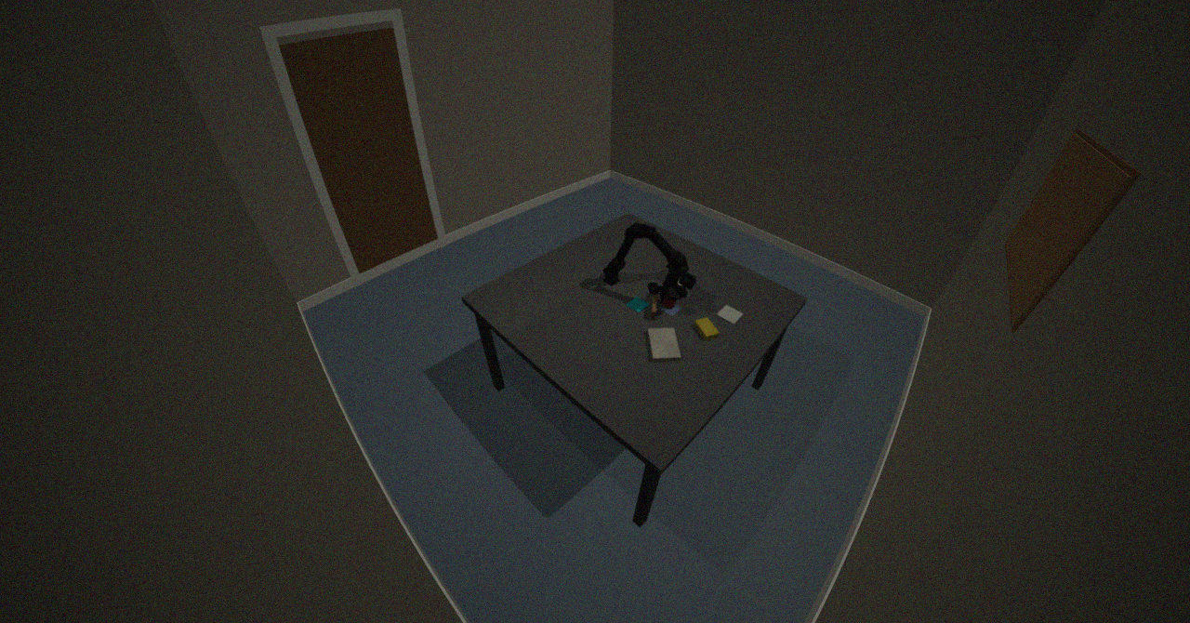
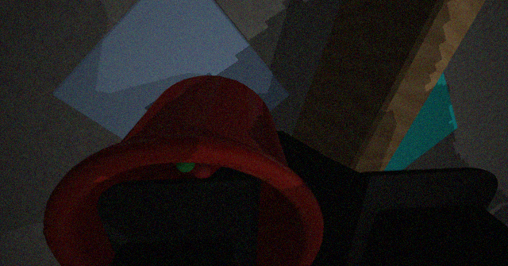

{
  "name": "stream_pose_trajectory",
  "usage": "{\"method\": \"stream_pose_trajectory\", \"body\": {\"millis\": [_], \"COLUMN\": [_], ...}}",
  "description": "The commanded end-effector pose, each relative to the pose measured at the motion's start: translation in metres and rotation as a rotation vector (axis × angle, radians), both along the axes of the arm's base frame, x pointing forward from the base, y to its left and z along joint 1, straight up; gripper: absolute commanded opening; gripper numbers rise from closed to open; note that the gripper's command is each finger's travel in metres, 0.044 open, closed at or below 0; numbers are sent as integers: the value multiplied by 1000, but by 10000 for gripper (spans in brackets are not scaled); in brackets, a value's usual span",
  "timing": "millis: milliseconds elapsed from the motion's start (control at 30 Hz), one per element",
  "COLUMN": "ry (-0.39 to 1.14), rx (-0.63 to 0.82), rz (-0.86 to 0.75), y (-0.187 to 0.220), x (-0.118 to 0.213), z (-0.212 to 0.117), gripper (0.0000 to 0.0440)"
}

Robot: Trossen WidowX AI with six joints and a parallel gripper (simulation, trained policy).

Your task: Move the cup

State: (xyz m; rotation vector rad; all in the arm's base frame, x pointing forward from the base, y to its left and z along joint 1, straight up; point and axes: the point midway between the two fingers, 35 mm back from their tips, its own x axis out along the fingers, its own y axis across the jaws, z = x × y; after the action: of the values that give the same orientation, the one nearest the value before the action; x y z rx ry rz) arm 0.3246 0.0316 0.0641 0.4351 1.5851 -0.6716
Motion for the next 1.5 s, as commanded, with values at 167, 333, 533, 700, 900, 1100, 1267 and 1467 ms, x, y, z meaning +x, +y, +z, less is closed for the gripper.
{"method": "stream_pose_trajectory", "body": {"millis": [167, 333, 533, 700, 900, 1100, 1267, 1467], "ry": [10, 1, -18, -38, -66, -92, -113, -134], "rx": [4, 4, 6, 8, 10, 10, 9, 6], "rz": [-15, -41, -81, -115, -155, -193, -224, -258], "y": [-3, -7, -15, -24, -35, -47, -56, -66], "x": [-12, -19, -25, -28, -32, -36, -40, -46], "z": [13, 27, 42, 51, 59, 63, 63, 59], "gripper": [0, 0, 0, 0, 0, 0, 0, 0]}}
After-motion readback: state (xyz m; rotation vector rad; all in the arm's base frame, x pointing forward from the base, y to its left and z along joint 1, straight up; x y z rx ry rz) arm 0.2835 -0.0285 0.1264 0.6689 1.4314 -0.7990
